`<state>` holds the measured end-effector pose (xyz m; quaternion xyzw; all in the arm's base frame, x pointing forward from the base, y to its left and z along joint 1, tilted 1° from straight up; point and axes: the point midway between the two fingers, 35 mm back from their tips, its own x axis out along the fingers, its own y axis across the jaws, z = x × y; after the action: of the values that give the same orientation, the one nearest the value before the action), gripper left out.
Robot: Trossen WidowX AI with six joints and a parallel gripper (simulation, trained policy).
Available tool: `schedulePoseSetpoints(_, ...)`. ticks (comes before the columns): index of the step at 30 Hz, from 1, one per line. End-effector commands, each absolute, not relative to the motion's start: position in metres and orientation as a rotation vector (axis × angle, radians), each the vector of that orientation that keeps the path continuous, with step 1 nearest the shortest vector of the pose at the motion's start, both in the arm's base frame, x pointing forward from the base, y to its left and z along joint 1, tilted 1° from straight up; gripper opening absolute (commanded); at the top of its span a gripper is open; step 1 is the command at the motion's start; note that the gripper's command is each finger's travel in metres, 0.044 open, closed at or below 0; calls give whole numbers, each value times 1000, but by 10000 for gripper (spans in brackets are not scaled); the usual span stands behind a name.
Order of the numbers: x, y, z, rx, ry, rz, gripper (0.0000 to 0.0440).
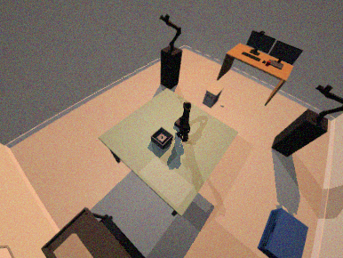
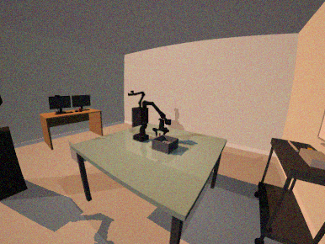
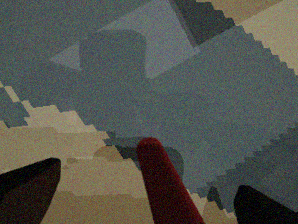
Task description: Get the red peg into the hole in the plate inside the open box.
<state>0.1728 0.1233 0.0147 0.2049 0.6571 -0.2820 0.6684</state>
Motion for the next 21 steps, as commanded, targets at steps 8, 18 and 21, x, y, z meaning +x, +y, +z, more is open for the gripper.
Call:
schedulePoseSetpoints(8,171,116,-8,417,1503,-692,122)
schedulePoseSetpoints(18,185,111,7,379,1461,-707,0)
schedulePoseSetpoints(21,193,109,20,375,1433,-703,0)
